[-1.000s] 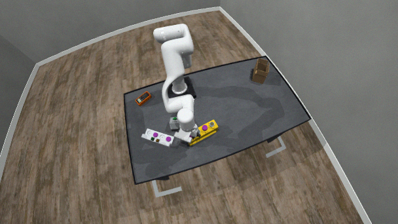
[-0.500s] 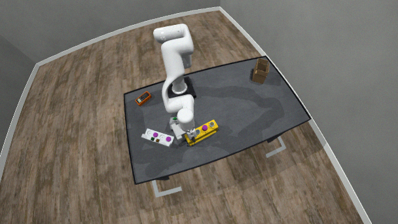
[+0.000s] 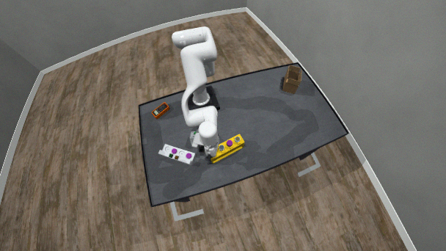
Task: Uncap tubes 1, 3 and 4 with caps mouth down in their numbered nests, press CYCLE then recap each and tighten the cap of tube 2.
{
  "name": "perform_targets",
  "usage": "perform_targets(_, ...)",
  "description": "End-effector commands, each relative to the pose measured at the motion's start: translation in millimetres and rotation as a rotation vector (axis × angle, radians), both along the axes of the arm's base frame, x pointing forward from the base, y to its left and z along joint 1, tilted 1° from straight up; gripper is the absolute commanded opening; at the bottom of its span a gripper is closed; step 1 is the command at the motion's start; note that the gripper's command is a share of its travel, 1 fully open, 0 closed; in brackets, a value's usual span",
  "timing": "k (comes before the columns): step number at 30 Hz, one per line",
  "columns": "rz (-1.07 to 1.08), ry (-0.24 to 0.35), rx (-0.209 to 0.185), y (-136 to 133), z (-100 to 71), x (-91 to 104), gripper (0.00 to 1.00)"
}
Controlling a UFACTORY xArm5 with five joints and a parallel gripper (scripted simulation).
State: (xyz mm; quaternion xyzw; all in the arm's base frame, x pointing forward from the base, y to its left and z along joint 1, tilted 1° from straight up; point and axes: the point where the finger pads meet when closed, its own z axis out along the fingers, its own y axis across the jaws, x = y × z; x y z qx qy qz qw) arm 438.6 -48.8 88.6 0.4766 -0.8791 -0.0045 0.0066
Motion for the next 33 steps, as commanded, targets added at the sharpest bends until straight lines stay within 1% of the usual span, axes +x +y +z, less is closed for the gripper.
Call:
perform_targets(1,-0.065,-0.004,0.002,-0.1,1.2,1.2,0.46)
perform_targets(4,-0.065,-0.004,0.002,-0.1,1.2,1.2,0.46)
perform_targets(5,-0.065,-0.004,0.002,-0.1,1.2,1.2,0.0)
perform_targets(19,-0.065,-0.004,0.002,-0.1,1.2,1.2,0.0)
perform_targets(33,0.635,-0.006,0.011,-0.1,1.6,1.2,0.0)
